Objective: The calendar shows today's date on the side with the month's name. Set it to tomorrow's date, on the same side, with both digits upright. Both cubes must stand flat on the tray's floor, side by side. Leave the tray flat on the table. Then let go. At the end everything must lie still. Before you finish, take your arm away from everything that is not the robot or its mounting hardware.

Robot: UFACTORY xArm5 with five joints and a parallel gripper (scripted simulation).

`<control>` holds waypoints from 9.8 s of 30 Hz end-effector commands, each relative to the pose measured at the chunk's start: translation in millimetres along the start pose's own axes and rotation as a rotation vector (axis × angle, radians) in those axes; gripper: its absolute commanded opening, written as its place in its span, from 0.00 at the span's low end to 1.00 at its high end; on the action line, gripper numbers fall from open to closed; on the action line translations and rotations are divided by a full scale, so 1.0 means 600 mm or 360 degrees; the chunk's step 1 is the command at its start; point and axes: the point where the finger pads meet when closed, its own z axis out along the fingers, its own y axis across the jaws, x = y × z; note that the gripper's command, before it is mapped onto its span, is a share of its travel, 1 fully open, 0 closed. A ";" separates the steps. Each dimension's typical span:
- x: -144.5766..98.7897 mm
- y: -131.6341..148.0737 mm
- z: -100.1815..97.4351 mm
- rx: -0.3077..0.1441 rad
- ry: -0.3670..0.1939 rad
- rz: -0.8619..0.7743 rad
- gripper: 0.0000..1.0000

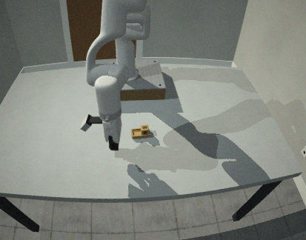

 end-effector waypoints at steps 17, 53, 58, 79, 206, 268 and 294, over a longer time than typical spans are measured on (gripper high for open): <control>0.003 -0.008 0.083 0.0008 0.0000 0.0000 0.29; 0.003 -0.008 0.083 0.0008 0.0000 0.0000 0.29; 0.003 -0.008 0.083 0.0008 0.0000 0.0000 0.29; 0.003 -0.008 0.083 0.0008 0.0000 0.0000 0.29; 0.002 -0.007 0.090 0.0008 0.0000 0.0000 0.29; 0.002 -0.007 0.090 0.0008 0.0000 0.0000 0.29; 0.002 -0.007 0.090 0.0008 0.0000 0.0000 0.49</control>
